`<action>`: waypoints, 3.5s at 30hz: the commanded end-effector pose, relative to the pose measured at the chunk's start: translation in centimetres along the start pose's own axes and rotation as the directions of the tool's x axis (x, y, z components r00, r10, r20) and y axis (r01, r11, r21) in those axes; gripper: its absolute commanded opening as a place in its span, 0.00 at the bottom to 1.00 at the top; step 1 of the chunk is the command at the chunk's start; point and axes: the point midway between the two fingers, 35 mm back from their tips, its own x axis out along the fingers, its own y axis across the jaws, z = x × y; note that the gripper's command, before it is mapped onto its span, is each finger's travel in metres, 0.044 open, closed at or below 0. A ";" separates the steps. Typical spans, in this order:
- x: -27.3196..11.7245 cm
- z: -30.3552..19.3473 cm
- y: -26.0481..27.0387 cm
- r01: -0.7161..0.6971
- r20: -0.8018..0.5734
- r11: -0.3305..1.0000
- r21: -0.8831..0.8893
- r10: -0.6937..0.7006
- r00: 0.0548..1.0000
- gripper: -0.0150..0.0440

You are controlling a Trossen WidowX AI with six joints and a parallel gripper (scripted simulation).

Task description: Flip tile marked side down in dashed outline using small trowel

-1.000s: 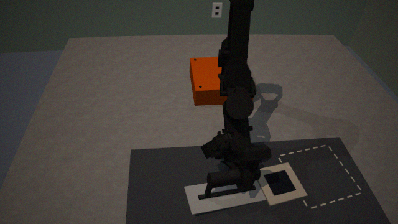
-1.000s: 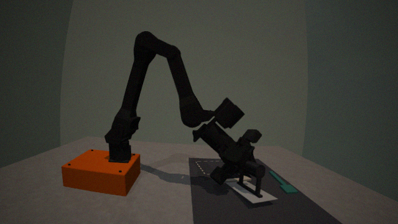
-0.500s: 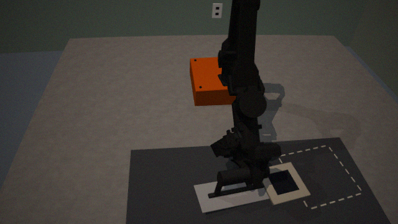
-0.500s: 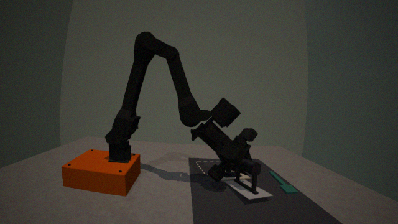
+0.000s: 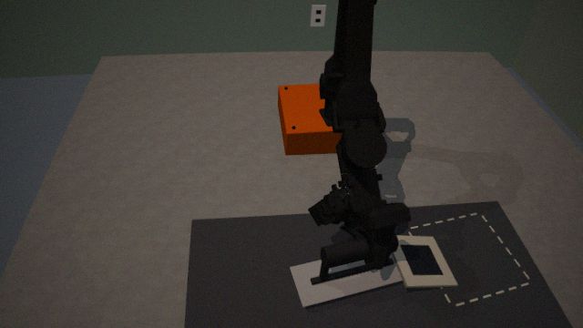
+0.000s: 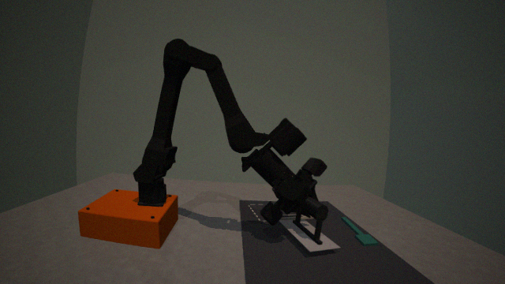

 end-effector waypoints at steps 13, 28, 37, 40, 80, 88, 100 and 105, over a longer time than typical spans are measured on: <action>-2.0 -2.3 3.2 -0.031 -0.005 1.000 0.005 0.031 1.000 0.25; -2.9 -5.6 4.2 -0.031 -0.008 0.999 0.008 0.031 0.999 0.25; -2.9 -7.8 4.2 -0.031 -0.009 0.999 0.009 0.031 0.999 0.25; -2.7 -8.5 4.1 -0.031 -0.010 0.999 0.010 0.031 0.999 0.25; -4.6 -2.9 6.1 -0.031 -0.006 1.000 0.006 0.031 0.999 0.25; -4.6 -2.9 6.1 -0.031 -0.006 1.000 0.006 0.031 0.999 0.25; -4.6 -2.9 6.1 -0.031 -0.006 1.000 0.006 0.031 0.999 0.25; -4.5 -2.9 5.9 -0.023 -0.004 1.000 0.014 0.023 1.000 0.25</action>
